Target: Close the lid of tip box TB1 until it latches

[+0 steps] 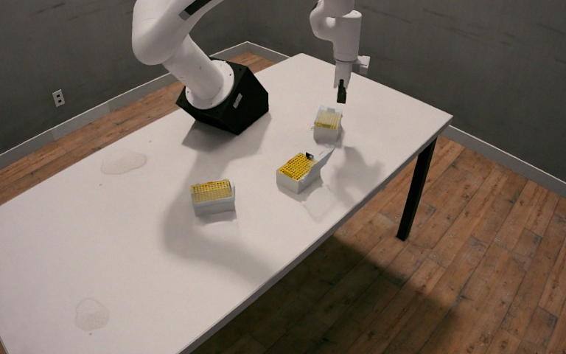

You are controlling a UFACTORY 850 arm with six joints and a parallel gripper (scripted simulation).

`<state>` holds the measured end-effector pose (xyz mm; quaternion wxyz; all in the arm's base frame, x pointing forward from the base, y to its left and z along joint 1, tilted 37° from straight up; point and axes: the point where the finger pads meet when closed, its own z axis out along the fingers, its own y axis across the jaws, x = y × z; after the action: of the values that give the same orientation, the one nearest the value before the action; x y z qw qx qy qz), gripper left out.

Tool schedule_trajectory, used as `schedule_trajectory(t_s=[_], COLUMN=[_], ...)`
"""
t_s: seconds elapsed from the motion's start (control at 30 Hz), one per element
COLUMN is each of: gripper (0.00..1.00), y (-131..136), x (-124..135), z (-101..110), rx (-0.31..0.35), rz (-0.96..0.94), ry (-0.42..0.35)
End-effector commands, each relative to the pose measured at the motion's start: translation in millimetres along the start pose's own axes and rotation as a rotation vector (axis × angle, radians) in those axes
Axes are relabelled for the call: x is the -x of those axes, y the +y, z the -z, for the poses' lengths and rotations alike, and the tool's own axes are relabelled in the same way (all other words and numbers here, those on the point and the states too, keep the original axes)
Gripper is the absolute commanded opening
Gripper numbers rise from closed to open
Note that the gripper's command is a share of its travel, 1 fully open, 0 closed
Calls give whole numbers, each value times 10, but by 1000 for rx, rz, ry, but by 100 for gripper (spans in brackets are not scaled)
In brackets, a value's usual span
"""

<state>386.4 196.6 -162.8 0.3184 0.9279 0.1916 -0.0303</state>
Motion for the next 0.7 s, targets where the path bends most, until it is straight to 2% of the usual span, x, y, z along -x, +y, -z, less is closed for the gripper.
schedule_trajectory(t_s=[0.0,0.2,0.67], gripper=[0,0,0], y=[-2,-2,-2], x=[-8,-8,-7], z=[8,8,249], rx=[-1,-1,-1], rz=[0,-1,0], ry=[2,2,2])
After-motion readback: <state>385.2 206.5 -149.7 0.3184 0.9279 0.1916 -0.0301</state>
